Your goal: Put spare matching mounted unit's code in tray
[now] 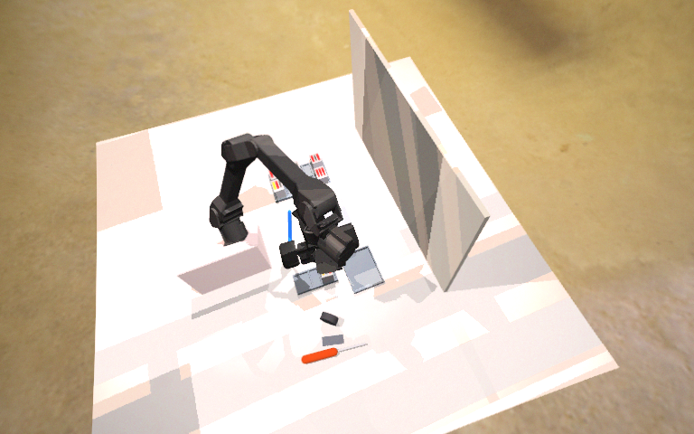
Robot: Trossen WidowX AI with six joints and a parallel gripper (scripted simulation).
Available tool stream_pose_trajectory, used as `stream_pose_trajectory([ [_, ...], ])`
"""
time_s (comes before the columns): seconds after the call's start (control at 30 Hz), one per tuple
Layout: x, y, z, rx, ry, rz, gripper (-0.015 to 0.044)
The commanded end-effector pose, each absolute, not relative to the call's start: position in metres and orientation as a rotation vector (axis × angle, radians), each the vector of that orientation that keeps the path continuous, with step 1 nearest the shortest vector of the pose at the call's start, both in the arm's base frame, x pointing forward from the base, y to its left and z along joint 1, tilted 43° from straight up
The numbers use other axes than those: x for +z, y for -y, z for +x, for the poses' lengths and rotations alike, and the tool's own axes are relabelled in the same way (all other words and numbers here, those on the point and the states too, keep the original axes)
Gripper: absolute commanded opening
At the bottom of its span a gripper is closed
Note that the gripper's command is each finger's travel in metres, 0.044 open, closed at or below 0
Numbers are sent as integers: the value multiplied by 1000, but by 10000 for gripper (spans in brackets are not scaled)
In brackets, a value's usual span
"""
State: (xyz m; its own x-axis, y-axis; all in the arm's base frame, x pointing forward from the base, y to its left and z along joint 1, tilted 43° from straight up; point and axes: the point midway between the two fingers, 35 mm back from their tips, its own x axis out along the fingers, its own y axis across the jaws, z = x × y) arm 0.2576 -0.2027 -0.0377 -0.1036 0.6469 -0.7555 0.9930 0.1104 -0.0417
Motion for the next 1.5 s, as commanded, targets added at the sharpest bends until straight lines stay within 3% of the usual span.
stream_pose_trajectory([
  [0.0, -37, 202, 273, -776, -1812, 1600, 0],
  [0.77, -39, 180, 357, -778, -1813, 1623, 0],
  [1.47, -49, 172, 361, -778, -1812, 1624, 0],
])
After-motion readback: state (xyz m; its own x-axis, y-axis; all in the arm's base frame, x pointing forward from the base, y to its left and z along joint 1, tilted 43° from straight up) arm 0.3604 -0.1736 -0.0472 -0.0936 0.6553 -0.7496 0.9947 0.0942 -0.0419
